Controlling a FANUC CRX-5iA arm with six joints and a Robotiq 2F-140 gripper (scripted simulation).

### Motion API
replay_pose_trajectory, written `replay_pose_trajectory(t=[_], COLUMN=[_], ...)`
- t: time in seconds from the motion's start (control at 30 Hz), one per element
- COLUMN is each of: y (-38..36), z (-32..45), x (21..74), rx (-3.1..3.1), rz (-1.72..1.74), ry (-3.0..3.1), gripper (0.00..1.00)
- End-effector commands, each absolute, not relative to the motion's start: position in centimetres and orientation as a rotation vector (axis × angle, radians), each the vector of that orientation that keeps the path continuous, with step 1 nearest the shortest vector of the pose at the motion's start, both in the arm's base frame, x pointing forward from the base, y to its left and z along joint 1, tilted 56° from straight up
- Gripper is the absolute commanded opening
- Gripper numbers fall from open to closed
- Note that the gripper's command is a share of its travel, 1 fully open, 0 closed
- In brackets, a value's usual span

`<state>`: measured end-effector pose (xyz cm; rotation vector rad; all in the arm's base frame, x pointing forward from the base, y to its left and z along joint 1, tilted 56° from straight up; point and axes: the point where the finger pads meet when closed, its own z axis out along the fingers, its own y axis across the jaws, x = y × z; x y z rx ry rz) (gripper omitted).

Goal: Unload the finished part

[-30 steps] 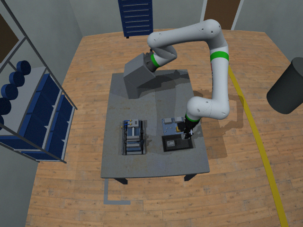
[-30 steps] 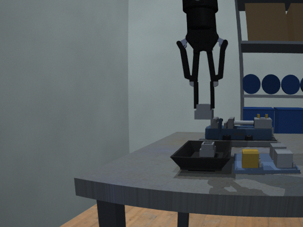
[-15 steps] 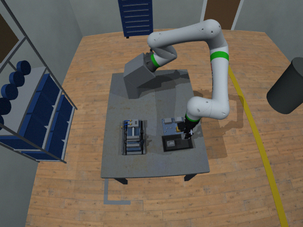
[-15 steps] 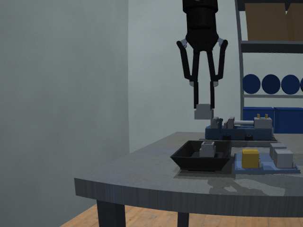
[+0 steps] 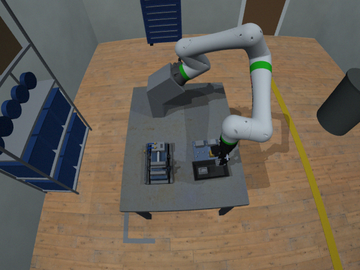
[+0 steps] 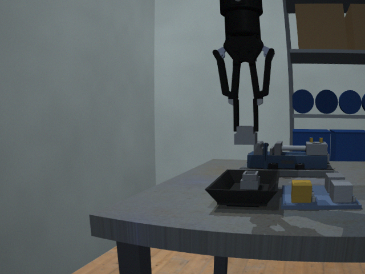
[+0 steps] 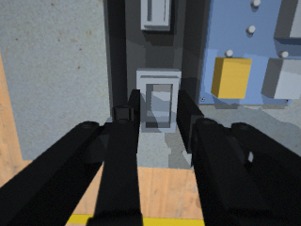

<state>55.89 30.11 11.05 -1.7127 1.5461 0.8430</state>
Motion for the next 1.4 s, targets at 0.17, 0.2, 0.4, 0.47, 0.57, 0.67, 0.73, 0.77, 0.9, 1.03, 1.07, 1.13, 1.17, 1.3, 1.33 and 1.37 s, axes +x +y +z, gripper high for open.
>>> replay_pose_trajectory(t=[0.17,0.2,0.4,0.47,0.57,0.67,0.73,0.77,0.9,1.03,1.07,1.13,1.17,1.3,1.33,1.37], y=[30.4,30.5,30.8,31.0,31.4,31.8,32.1,32.2,32.5,33.2,33.3,33.7,33.8,34.5,34.7,34.9], z=[10.8,10.8,10.6,10.4,10.2,9.9,9.7,9.6,9.4,9.0,8.8,8.6,8.5,8.0,7.9,7.8], x=[55.9,55.9,55.9,55.9,55.9,55.9,55.9,55.9,55.9,55.9,55.9,55.9,55.9,55.8,55.8,55.8], rx=[-1.712,-1.712,-1.712,-1.712,-1.712,-1.712,-1.712,-1.712,-1.712,-1.712,-1.712,-1.712,-1.712,-1.712,-1.712,-1.712], rz=[0.841,0.841,0.841,0.841,0.841,0.841,0.841,0.841,0.841,0.841,0.841,0.841,0.841,0.841,0.841,0.841], ry=[1.546,1.546,1.546,1.546,1.546,1.546,1.546,1.546,1.546,1.546,1.546,1.546,1.546,1.546,1.546,1.546], gripper=[0.1,0.1,0.1,0.1,0.1,0.1,0.1,0.1,0.1,0.1,0.1,0.1,0.1,0.1,0.1,0.1])
